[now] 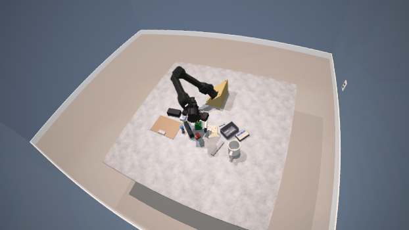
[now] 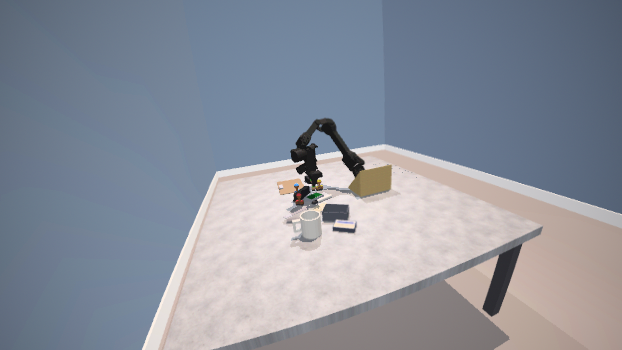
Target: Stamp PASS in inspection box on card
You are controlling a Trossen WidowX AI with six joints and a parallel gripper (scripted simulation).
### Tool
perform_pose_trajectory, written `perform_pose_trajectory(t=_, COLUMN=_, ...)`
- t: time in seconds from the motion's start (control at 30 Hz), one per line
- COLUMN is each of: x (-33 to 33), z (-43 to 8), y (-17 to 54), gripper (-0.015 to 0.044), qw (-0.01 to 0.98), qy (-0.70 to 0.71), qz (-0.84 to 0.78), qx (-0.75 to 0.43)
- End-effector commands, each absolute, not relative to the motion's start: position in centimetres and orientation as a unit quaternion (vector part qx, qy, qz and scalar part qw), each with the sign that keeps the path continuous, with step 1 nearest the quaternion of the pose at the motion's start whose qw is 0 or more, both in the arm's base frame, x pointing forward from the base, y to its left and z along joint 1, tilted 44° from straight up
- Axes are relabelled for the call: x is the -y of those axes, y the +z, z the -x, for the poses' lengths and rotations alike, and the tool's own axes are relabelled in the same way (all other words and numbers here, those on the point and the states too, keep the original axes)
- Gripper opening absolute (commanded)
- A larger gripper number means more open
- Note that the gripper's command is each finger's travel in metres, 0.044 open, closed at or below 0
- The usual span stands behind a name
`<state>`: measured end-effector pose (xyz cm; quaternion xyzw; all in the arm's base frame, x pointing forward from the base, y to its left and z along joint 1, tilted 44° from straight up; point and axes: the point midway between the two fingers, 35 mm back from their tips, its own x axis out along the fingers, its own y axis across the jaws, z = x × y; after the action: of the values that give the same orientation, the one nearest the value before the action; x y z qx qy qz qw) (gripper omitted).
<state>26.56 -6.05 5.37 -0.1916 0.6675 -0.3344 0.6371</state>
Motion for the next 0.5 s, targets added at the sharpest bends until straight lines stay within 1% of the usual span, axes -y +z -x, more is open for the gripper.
perform_pose_trajectory(t=0.0, x=5.3, z=-26.8, y=6.1, gripper=0.0, qw=0.643, qy=-0.333, qz=0.188, qx=-0.664)
perform_pose_trajectory(t=0.3, x=4.8, z=-26.9, y=6.6, gripper=0.0, qw=0.643, qy=-0.335, qz=0.186, qx=-0.663)
perform_pose_trajectory(t=0.47, x=3.9, z=-27.2, y=5.8, gripper=0.0, qw=0.654, qy=-0.372, qz=0.147, qx=-0.642)
